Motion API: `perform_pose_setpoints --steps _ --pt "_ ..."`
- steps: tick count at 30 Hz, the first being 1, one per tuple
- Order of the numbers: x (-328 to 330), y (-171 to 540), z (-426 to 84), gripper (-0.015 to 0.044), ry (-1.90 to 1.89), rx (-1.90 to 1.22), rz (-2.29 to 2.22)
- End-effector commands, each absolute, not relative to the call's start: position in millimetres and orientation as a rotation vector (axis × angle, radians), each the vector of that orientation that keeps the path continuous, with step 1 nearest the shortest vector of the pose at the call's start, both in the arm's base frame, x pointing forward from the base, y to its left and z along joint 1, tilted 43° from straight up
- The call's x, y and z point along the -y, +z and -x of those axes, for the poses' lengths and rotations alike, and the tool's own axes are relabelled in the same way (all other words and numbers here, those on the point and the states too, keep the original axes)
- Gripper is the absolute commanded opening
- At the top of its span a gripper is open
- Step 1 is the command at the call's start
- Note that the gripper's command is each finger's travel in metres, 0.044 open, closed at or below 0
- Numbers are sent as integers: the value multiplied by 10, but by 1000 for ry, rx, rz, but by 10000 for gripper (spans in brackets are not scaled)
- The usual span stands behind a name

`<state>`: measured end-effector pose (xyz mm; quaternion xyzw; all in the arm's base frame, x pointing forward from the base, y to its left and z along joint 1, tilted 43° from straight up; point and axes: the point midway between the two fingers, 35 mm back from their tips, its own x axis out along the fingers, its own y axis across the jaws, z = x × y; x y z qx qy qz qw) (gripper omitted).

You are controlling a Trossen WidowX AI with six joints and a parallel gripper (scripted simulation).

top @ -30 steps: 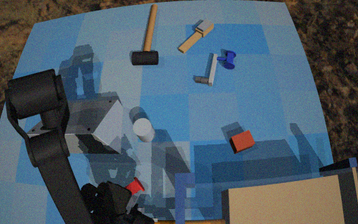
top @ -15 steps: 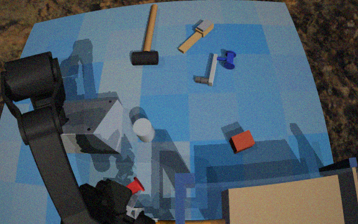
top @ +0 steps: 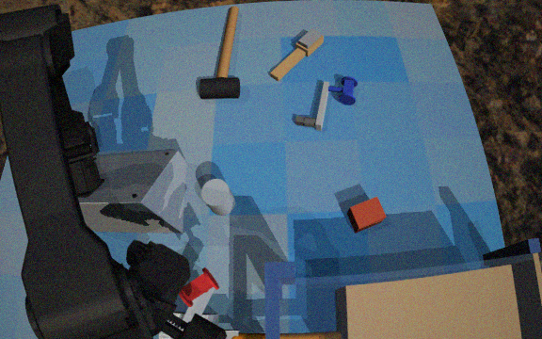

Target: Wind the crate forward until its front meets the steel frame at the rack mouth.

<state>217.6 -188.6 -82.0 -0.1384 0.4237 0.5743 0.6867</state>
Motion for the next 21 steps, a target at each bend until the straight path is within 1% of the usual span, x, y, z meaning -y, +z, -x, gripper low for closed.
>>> perform_pose_setpoints --steps 1,13,17,21 --pt "1863 -826 -2195 309 1189 -1051 179" --pt "1662 -922 -2224 0 476 -1566 -671" --pt "1593 -953 -2229 0 184 -1674 -950" --pt "1552 -970 -2231 0 5 -1720 -1105"
